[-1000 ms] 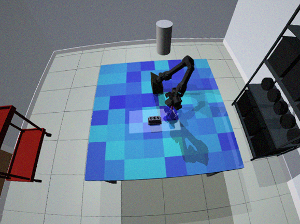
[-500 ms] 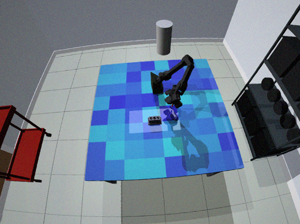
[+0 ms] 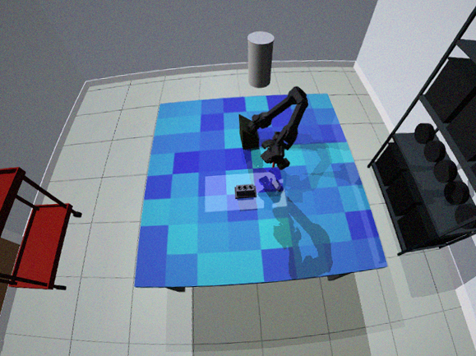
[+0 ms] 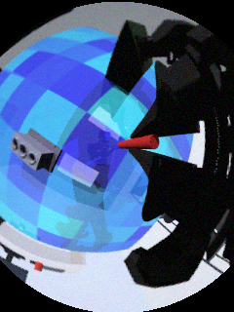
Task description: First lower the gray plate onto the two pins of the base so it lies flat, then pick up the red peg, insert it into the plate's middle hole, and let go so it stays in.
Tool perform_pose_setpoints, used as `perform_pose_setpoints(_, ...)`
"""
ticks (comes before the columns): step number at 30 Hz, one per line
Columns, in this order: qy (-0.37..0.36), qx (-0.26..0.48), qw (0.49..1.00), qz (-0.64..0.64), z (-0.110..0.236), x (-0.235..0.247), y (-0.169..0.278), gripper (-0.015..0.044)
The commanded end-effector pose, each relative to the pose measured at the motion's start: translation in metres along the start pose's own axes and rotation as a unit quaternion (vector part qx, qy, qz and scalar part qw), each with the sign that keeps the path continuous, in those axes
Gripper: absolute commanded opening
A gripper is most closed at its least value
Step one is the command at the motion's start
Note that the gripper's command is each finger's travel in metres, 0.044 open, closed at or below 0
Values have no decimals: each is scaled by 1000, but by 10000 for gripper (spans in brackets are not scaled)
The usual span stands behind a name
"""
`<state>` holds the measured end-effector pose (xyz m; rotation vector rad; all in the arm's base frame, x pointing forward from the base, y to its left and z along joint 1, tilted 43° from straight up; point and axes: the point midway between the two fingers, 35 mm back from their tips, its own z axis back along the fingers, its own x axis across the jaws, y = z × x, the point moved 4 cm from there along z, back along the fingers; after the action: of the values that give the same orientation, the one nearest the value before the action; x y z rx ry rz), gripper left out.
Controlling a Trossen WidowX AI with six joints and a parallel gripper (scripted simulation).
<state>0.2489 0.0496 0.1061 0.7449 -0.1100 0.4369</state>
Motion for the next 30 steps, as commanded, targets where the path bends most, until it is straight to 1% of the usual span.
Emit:
perform_pose_setpoints(1, -1, -3, 1000, 1, 2, 6, -10, 0)
perform_pose_setpoints(30, -2, -10, 1000, 0, 12, 30, -94, 0)
